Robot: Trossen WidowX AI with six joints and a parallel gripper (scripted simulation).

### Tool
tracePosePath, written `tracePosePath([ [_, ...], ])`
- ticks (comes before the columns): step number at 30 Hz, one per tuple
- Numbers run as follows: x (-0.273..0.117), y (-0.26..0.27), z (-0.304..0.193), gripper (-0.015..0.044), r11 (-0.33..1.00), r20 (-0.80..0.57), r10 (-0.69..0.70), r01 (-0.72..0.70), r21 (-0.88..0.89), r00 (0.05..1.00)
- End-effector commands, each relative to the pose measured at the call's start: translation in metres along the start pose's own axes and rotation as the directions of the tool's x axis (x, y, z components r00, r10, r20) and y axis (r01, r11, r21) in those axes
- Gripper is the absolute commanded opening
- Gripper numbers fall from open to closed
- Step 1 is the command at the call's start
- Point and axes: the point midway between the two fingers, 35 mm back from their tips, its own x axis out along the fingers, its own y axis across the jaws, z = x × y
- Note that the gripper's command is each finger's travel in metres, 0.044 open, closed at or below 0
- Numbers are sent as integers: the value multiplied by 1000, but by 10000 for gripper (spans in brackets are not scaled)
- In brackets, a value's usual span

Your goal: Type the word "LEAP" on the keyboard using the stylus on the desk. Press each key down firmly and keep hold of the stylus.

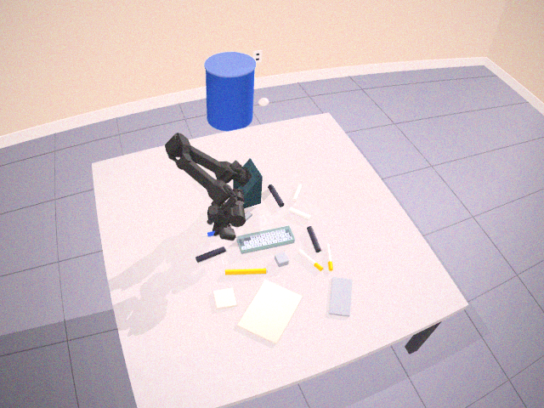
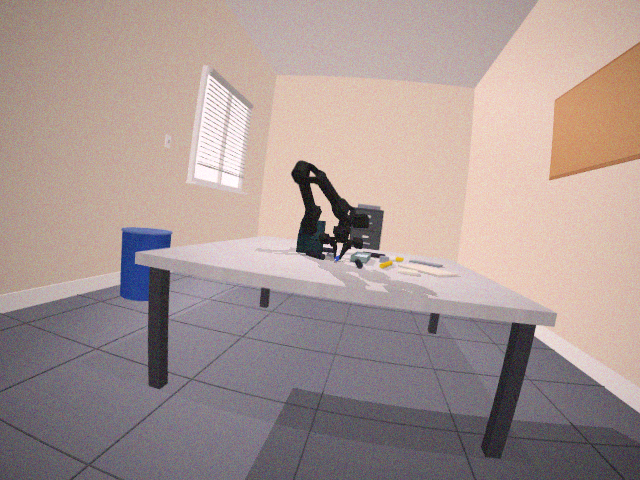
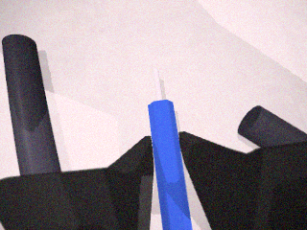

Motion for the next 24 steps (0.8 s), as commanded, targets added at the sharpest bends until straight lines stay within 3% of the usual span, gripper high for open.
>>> tracePosePath([
  [1, -5, 2, 1, 0, 1000, -4, 0, 0, 7, 1000],
  [24, -35, 1, 28, 0, 1000, 19, 2, -2, 6, 1000],
])
